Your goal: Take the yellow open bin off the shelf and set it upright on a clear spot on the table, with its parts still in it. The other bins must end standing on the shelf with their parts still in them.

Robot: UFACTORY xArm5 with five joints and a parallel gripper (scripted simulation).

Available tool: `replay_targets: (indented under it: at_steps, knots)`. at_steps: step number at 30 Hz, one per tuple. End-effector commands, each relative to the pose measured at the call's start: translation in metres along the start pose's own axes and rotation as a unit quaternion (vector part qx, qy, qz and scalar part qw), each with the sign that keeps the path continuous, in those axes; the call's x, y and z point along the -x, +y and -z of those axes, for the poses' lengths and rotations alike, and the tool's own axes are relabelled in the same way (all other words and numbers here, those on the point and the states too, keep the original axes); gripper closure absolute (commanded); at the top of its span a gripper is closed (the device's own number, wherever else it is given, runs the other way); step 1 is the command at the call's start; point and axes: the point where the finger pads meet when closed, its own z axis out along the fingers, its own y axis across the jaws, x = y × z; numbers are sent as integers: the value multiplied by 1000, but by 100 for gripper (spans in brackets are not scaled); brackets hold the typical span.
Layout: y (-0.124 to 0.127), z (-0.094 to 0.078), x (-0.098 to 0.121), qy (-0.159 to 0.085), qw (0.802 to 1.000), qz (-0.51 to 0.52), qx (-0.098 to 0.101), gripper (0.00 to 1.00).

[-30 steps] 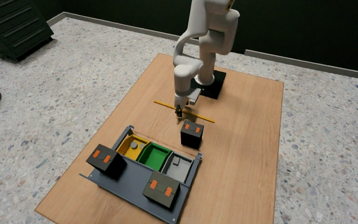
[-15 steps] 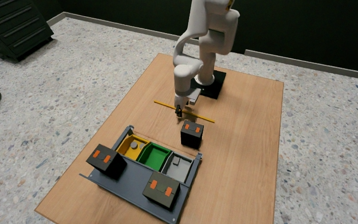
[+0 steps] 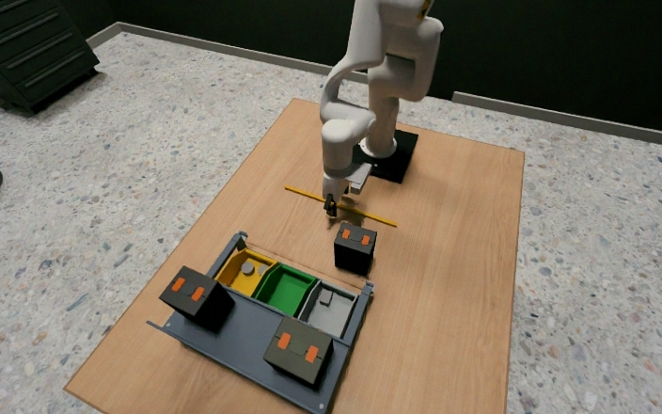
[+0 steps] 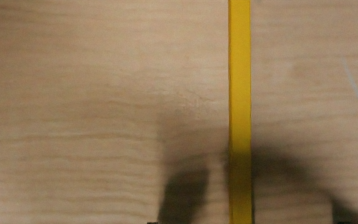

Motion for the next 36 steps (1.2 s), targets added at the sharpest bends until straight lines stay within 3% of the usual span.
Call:
replay_targets:
  at_steps: [1,17,36]
  knots:
    - [1,1,0,0,1000,0,1,0]
    - [1,45,0,0,1000,0,1,0]
    - [1,86,0,0,1000,0,1,0]
